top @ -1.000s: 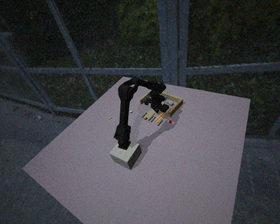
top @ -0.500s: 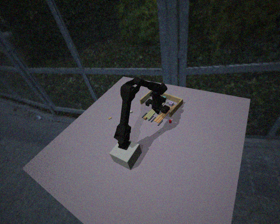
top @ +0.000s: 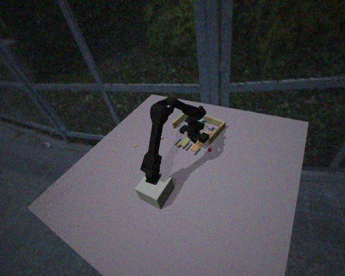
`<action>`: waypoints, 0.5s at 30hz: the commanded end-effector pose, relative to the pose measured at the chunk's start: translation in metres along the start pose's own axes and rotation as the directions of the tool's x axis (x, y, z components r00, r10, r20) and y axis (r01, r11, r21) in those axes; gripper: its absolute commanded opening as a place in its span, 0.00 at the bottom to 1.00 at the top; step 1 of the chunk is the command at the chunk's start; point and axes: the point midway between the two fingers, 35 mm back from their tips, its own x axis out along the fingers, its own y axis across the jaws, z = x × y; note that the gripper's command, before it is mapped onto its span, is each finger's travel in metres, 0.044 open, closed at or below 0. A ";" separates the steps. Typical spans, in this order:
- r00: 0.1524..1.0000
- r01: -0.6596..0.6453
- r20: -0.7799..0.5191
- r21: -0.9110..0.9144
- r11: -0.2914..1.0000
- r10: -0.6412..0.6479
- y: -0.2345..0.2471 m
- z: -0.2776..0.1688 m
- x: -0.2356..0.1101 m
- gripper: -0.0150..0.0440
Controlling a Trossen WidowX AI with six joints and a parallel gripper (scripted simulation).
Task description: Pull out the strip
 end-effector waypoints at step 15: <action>1.000 0.003 -0.008 0.007 1.000 -0.003 0.001 -0.006 0.033 0.25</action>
